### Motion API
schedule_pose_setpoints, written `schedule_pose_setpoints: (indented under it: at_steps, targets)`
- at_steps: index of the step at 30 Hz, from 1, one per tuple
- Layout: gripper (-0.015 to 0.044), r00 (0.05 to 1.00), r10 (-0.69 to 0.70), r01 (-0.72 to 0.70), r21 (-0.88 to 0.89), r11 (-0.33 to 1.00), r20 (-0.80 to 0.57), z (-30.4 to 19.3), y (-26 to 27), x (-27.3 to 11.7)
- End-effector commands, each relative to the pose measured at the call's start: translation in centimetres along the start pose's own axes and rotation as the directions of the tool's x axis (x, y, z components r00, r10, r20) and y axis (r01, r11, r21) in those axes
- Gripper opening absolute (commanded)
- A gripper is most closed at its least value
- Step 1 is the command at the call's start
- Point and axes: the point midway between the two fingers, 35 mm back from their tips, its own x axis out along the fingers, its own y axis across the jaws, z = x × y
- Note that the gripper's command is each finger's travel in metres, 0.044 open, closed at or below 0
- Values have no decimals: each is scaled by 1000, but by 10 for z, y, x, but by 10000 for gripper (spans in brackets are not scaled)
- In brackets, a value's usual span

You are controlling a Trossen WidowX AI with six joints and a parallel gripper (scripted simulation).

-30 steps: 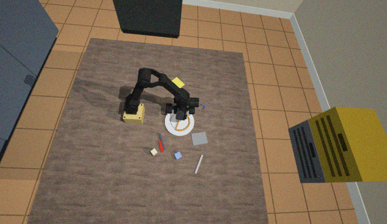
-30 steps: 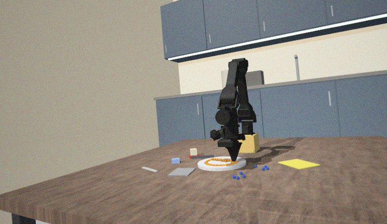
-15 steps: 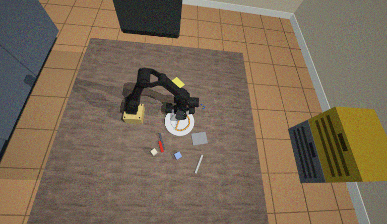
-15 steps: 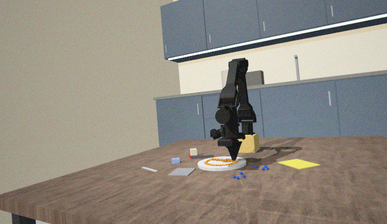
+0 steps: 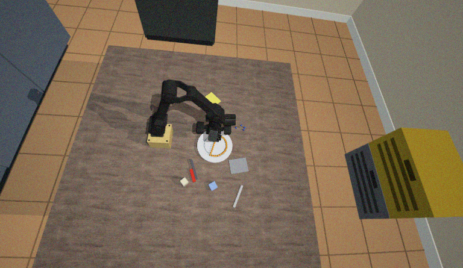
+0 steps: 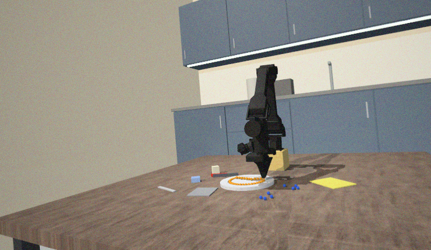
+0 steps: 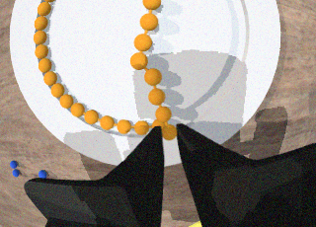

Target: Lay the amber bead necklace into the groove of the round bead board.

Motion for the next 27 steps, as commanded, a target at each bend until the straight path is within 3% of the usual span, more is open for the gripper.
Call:
schedule_pose_setpoints:
  at_steps: [1,7,23,27]
  targets:
    - [0,1000,-7,7,4,1000,1,0,-2,6]
    - [0,1000,-7,7,4,1000,1,0,-2,7]
    - [420,1000,-6,6,3,1000,1,0,-2,-1]
    - [440,1000,-7,7,4,1000,1,0,-2,-1]
